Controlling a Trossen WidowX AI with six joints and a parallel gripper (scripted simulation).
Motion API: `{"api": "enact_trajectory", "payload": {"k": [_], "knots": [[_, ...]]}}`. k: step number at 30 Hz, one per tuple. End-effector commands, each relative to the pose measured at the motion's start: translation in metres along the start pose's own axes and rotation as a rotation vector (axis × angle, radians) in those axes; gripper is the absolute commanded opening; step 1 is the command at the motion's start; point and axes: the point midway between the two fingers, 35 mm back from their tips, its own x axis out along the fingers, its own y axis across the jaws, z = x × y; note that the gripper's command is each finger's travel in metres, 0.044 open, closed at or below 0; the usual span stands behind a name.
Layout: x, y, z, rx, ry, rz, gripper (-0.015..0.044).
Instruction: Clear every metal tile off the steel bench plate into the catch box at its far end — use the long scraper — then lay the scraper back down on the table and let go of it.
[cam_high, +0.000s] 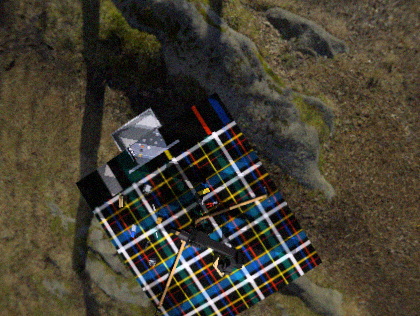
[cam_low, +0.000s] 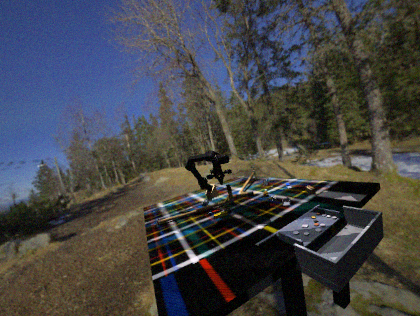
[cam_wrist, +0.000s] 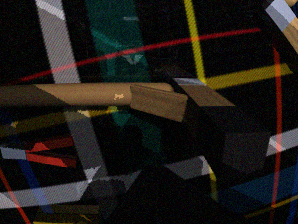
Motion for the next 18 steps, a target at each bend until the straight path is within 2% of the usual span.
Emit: {"api": "enact_trajectory", "payload": {"k": [1,6,18], "knots": [[-0.015,0.000,0.000,0.008,0.003,-0.007,0.0000],[-0.020,0.004,0.001,0.028,0.004,-0.009,0.0000],[-0.020,0.055,0.004,0.396,0.003,-0.019,0.0000]]}}
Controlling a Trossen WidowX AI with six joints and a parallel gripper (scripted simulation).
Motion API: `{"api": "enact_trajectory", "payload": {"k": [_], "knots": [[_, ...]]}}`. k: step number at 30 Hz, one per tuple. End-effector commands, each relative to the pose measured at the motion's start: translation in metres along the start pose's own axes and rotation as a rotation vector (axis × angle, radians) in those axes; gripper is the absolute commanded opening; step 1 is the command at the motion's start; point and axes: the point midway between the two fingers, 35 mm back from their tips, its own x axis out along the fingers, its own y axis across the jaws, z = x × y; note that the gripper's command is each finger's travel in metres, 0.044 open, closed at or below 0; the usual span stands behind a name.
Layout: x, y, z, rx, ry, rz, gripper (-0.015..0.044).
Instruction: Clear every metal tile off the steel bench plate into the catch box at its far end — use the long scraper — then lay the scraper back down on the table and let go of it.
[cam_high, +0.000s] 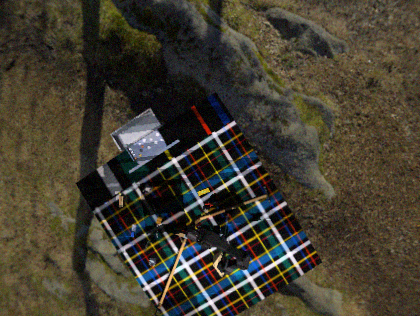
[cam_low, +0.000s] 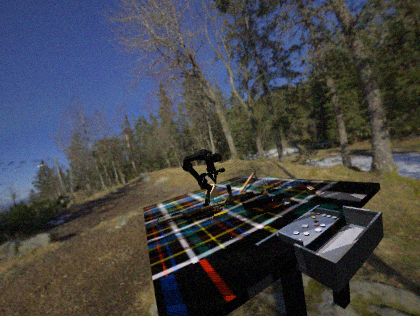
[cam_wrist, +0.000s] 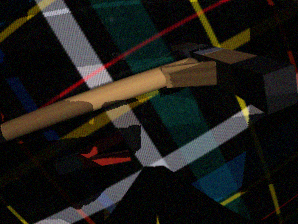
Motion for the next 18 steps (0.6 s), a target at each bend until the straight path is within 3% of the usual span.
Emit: {"api": "enact_trajectory", "payload": {"k": [1,18], "knots": [[0.004,0.017,-0.001,0.109,-0.004,0.014,0.0000],[0.004,0.087,-0.006,0.640,0.006,0.009,0.0000]]}}
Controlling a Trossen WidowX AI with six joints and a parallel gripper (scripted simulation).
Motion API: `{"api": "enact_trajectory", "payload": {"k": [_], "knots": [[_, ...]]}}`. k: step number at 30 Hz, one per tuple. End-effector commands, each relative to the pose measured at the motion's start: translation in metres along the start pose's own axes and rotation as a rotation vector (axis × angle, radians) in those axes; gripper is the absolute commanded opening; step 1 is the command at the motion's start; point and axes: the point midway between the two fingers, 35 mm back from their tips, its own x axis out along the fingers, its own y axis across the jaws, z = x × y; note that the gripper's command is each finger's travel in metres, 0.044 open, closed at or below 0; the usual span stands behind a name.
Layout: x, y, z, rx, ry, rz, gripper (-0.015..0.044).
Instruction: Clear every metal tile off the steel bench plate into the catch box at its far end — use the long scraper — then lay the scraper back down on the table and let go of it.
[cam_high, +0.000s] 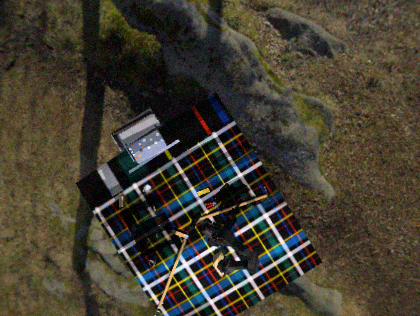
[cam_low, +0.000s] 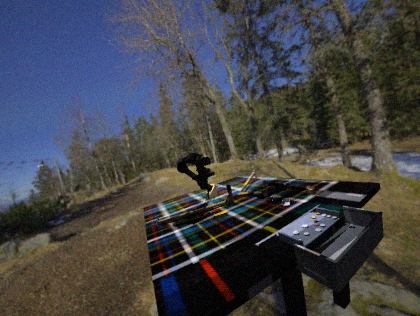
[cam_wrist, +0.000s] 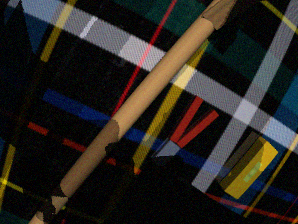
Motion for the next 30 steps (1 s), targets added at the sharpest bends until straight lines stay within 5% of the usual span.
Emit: {"api": "enact_trajectory", "payload": {"k": [1,21,30], "knots": [[0.003,0.016,-0.006,0.114,0.007,0.013,0.0000],[0.005,0.089,-0.034,0.735,0.031,0.006,0.0000],[0.009,0.090,-0.035,0.754,0.031,0.007,0.0000]]}}
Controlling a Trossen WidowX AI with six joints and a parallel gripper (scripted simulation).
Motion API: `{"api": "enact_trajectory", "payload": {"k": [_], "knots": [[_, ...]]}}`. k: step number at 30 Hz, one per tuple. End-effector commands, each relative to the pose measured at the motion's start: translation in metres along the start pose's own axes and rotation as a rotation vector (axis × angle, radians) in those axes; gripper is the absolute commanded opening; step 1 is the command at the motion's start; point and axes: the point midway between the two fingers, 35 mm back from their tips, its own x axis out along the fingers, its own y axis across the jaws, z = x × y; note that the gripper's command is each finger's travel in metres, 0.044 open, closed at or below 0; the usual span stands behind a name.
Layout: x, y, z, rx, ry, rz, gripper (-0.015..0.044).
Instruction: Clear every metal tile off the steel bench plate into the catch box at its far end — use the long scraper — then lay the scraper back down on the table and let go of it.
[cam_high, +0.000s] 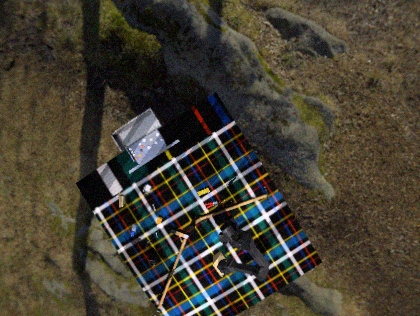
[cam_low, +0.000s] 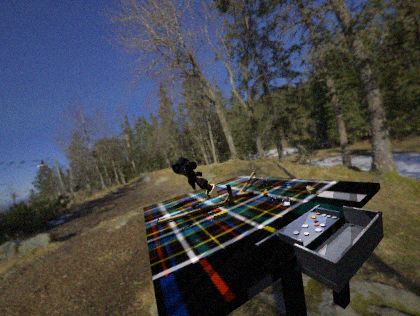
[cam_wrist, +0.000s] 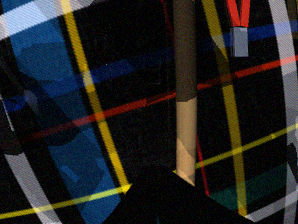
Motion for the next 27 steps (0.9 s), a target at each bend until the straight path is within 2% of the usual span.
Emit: {"api": "enact_trajectory", "payload": {"k": [1,27], "knots": [[0.007,0.002,0.000,0.003,0.008,0.010,0.0000],[0.074,-0.004,0.004,-0.015,0.007,0.036,0.0000]]}}
